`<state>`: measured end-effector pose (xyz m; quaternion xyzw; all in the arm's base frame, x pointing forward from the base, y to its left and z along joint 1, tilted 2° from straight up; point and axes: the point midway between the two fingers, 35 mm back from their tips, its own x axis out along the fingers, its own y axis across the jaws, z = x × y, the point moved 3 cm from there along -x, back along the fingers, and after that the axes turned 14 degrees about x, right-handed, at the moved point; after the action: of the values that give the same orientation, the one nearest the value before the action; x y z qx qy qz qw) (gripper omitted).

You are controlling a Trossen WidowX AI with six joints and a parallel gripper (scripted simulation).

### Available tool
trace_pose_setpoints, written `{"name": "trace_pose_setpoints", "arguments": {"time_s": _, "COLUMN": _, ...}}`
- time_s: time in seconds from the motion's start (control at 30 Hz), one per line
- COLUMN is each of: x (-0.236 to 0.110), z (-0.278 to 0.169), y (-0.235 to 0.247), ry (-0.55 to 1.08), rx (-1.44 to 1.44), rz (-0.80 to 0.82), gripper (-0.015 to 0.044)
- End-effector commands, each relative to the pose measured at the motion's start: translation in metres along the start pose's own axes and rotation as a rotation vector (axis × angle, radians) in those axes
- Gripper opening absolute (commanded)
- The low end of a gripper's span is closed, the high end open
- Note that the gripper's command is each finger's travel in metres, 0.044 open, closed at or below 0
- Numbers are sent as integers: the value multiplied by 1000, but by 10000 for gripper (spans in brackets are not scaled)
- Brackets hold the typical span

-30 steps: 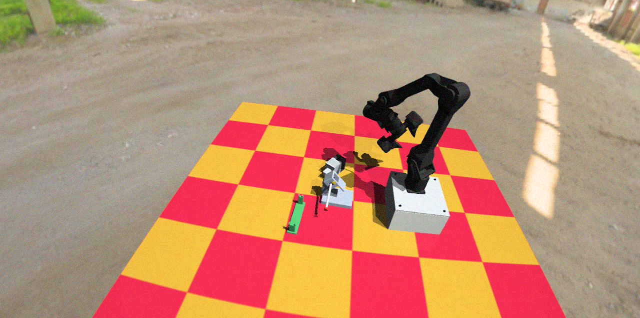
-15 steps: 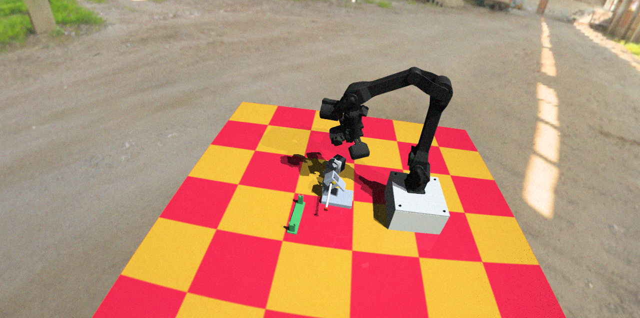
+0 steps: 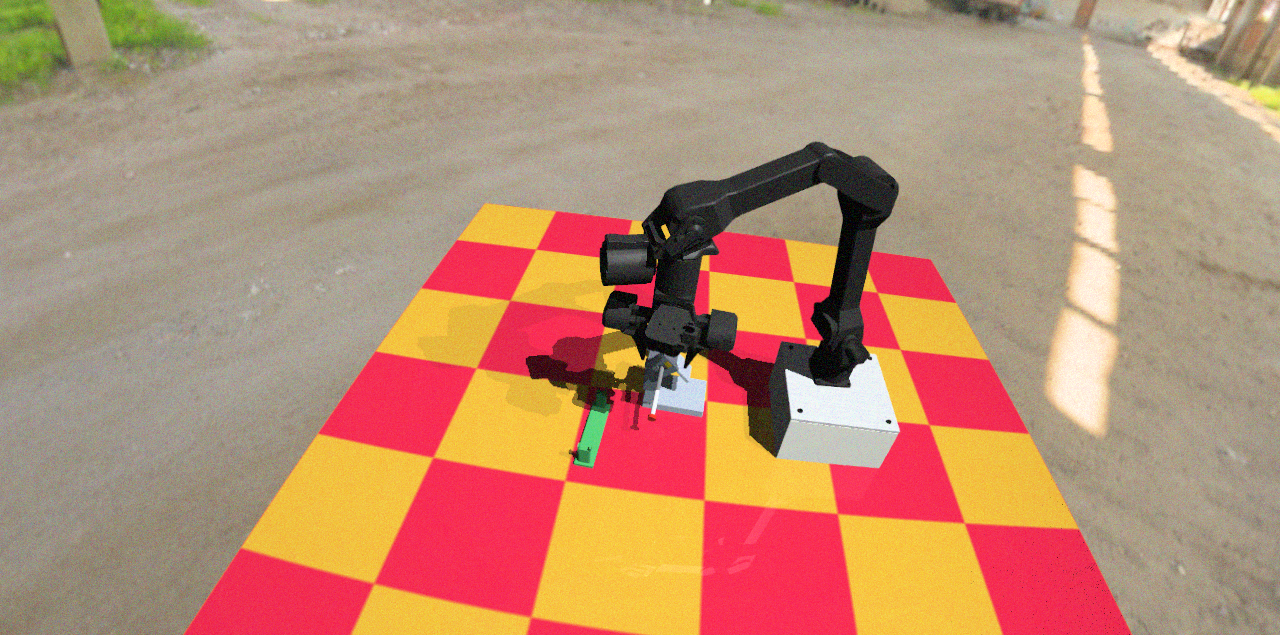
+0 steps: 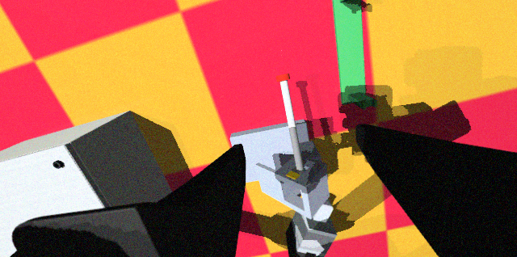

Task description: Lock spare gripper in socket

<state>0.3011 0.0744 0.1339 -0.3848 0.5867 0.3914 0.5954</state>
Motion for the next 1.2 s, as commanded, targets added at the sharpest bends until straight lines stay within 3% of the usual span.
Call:
{"name": "trace_pose_setpoints", "arguments": {"time_s": 0.0, "x": 0, "z": 2, "y": 0, "ry": -9, "rx": -27, "rz": 10, "gripper": 300}}
{"name": "trace_pose_setpoints", "arguments": {"time_s": 0.27, "x": 68, "z": -6, "y": -8, "ry": -9, "rx": -26, "rz": 10, "gripper": 300}}
{"name": "trace_pose_setpoints", "arguments": {"time_s": 1.17, "x": 107, "z": -4, "y": -9, "ry": -9, "rx": -26, "rz": 10, "gripper": 300}}
